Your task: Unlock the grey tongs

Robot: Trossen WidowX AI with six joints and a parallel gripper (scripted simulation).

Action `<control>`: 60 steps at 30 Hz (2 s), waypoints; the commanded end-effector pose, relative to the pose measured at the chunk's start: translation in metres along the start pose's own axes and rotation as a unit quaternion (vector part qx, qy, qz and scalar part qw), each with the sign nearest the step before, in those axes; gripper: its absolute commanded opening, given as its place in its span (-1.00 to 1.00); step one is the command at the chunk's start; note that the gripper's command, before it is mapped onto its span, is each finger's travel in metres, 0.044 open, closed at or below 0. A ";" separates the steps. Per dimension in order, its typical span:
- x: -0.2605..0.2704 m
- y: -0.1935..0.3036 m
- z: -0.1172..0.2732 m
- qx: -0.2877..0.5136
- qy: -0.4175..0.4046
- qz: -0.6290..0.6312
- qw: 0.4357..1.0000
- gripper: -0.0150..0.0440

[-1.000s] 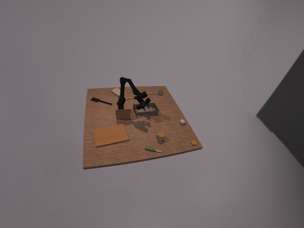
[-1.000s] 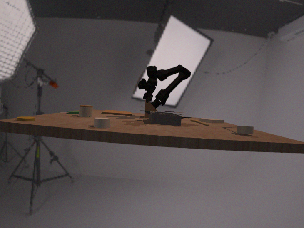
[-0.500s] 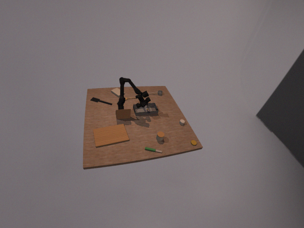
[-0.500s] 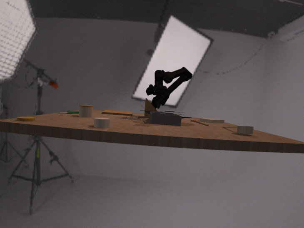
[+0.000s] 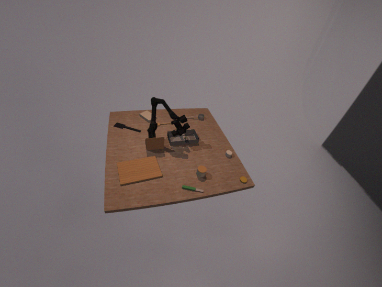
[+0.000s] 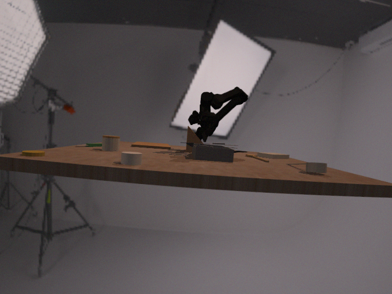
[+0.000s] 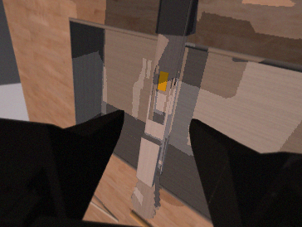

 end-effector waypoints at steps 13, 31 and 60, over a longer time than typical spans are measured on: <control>0.000 -0.002 -0.026 -0.003 0.003 -0.002 1.000 0.39; -0.001 -0.001 -0.055 -0.001 0.001 -0.002 1.000 0.39; -0.001 0.001 -0.065 0.003 -0.002 0.000 1.000 -0.64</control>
Point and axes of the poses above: the point midway between the two fingers, 35 mm back from their tips, its own z axis back along the fingers, its own x axis across the jaws, y = z × x, the point moved 10 cm from there along z, back along the fingers, and after that the axes turned 15 degrees about z, right-handed, at the moved point
